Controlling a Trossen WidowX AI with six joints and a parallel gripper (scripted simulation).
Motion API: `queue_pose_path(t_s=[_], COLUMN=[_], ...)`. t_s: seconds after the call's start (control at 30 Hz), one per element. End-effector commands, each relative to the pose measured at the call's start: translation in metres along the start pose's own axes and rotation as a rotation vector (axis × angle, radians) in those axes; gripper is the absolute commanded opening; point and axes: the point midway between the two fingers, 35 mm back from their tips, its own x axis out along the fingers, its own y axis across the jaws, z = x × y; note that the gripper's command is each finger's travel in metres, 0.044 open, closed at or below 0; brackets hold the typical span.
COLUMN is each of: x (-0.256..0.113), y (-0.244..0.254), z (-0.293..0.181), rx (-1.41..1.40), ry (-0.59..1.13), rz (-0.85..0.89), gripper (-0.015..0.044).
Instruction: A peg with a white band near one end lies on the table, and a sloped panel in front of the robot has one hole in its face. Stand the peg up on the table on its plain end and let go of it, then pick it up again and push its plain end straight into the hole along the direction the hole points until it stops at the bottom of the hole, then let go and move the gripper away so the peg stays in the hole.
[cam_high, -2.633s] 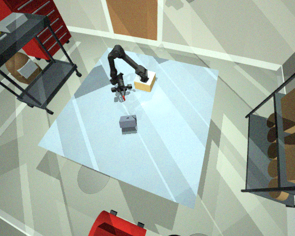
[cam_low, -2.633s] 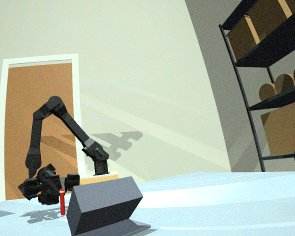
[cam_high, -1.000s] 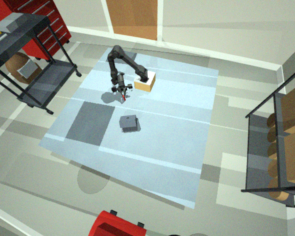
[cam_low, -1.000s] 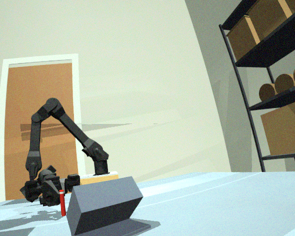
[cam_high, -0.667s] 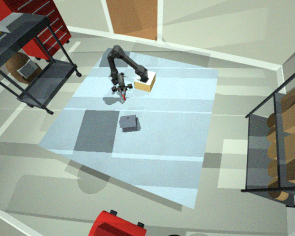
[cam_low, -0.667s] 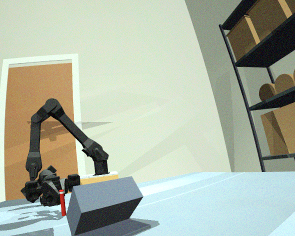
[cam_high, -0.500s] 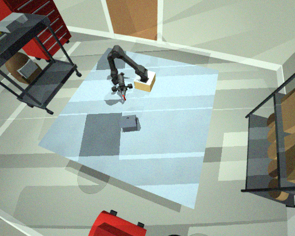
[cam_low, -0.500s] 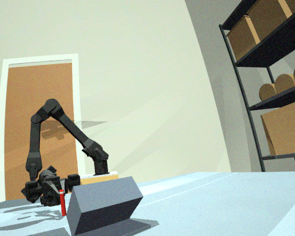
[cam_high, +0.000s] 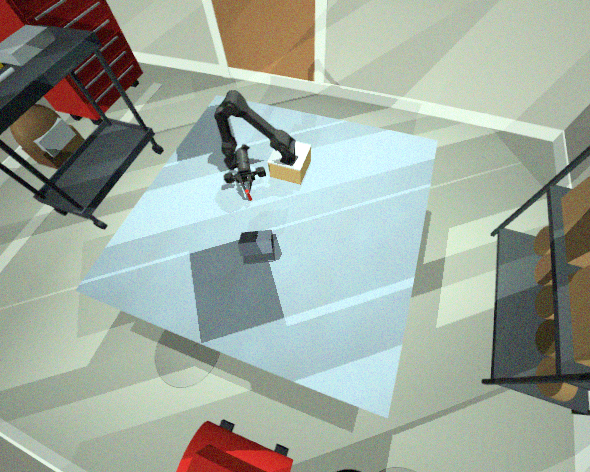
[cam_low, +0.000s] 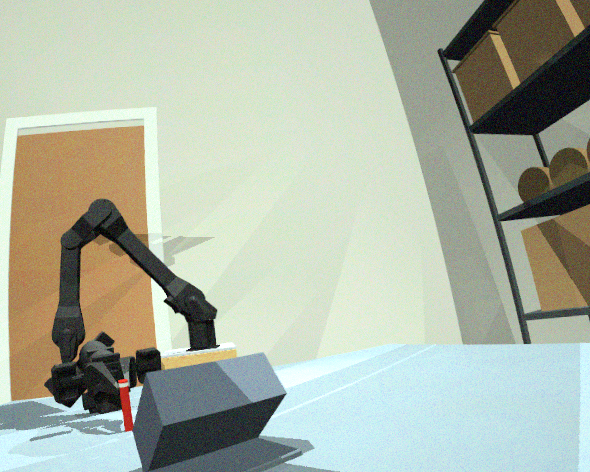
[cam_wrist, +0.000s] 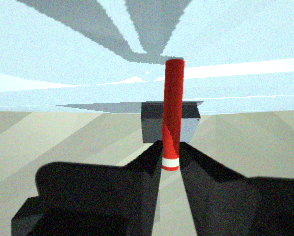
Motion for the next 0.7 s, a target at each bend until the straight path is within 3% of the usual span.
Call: queue_pose_path(t_s=[0.0,0.67], x=[-0.0007,-0.0032], y=[-0.0004,-0.0018], z=[0.0013,0.0029], rx=[-0.001,0.02], ry=[-0.001,0.015], rz=[0.0,0.015], gripper=[0.0049,0.0049])
